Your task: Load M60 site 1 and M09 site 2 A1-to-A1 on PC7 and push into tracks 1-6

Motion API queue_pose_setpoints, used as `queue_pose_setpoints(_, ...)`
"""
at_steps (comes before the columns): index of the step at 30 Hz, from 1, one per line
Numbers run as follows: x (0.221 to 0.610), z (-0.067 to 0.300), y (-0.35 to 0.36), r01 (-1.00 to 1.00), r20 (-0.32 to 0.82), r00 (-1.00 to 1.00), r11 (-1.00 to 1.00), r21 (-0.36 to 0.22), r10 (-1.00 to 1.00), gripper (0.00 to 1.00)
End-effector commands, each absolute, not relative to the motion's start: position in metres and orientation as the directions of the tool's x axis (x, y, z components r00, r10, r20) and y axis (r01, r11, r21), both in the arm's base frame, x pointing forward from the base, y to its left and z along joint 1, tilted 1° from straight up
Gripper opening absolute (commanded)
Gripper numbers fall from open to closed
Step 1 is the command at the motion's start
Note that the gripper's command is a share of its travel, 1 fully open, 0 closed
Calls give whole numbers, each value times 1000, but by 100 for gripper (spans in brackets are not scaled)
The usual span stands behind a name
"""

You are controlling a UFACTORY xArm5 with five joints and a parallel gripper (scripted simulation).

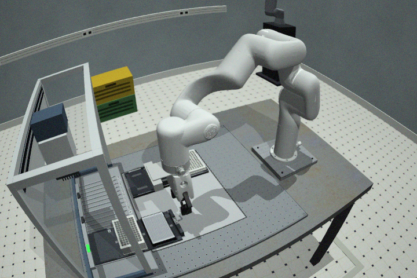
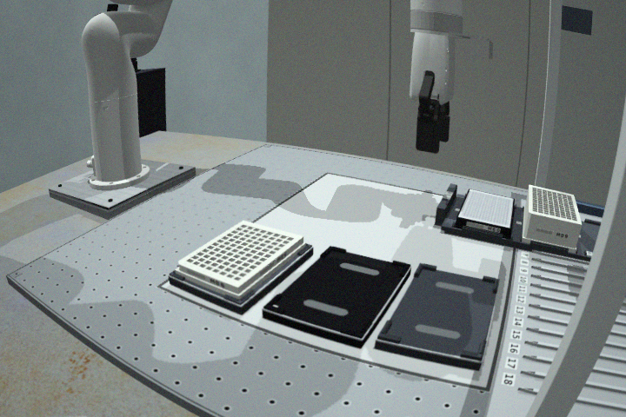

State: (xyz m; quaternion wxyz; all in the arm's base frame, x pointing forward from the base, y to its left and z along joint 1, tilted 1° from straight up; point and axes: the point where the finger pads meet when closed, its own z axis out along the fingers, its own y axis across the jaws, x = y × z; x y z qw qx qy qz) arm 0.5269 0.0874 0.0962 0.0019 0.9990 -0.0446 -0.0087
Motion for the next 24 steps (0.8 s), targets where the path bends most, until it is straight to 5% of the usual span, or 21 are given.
queue_pose_setpoints(1,528,105,88,-89,-17,996,-996,-10,-89,81)
queue_pose_setpoints(24,529,136,87,-89,-17,996,-996,-10,-89,81)
